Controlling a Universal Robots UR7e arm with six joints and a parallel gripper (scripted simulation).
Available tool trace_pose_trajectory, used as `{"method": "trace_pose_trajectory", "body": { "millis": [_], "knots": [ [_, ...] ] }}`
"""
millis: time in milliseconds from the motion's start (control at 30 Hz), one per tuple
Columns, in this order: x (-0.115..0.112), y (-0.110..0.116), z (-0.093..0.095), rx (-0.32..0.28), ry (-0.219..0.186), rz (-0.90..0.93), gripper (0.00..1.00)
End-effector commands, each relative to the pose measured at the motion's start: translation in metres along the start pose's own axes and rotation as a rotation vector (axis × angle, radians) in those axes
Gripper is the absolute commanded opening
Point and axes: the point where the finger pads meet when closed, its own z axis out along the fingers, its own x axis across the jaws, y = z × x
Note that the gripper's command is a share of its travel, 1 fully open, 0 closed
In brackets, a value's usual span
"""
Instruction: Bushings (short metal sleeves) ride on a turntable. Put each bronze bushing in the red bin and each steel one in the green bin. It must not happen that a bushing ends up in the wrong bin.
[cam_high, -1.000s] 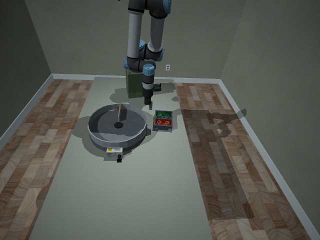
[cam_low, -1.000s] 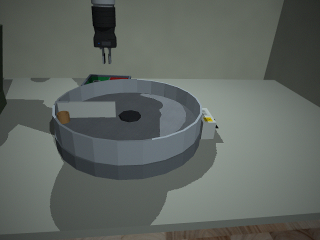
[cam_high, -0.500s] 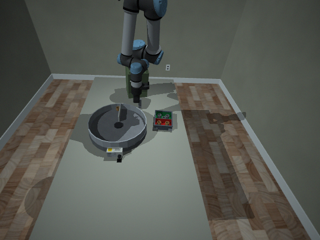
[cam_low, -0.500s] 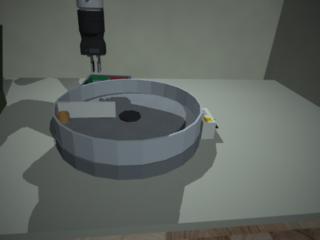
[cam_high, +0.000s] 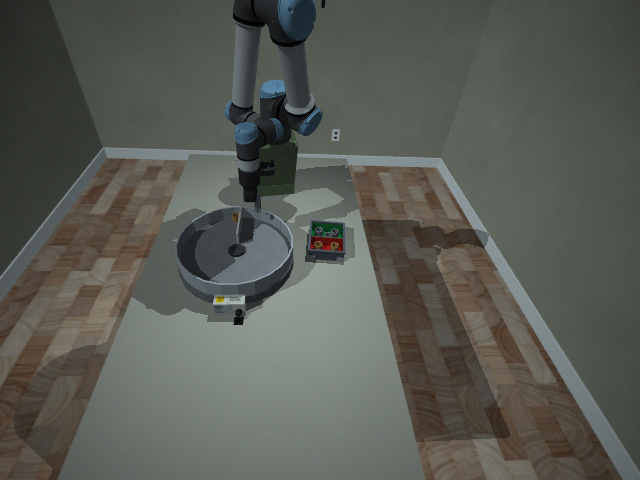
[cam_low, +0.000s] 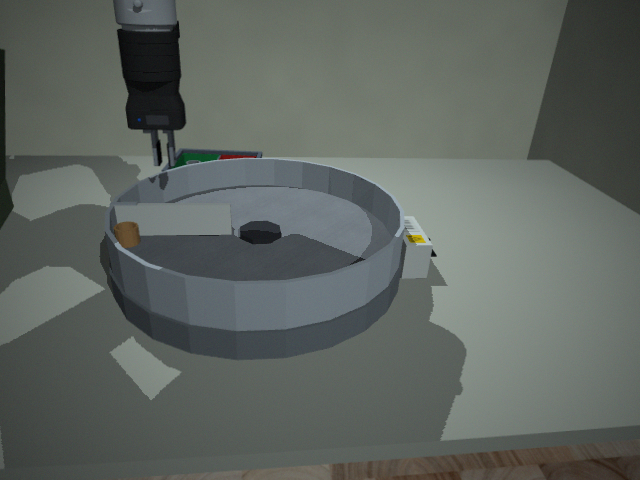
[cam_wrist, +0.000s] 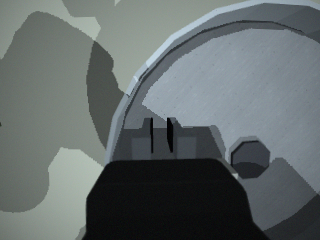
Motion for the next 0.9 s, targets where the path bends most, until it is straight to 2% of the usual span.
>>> {"method": "trace_pose_trajectory", "body": {
  "millis": [0,100,133,200,300,367,767,867],
  "knots": [
    [-0.013,0.038,0.004,0.005,0.005,-0.003,0.4],
    [-0.013,0.038,0.004,0.005,0.005,-0.003,0.4],
    [-0.017,0.05,0.005,0.005,0.005,-0.003,0.4],
    [-0.017,0.05,0.005,0.005,0.005,-0.003,0.4],
    [-0.029,0.083,0.009,0.005,0.005,-0.003,0.4],
    [-0.033,0.094,0.01,0.005,0.005,-0.003,0.4],
    [-0.033,0.094,0.01,0.005,0.005,-0.003,0.4],
    [-0.033,0.094,0.018,0.004,0.005,-0.003,0.4]
  ]
}}
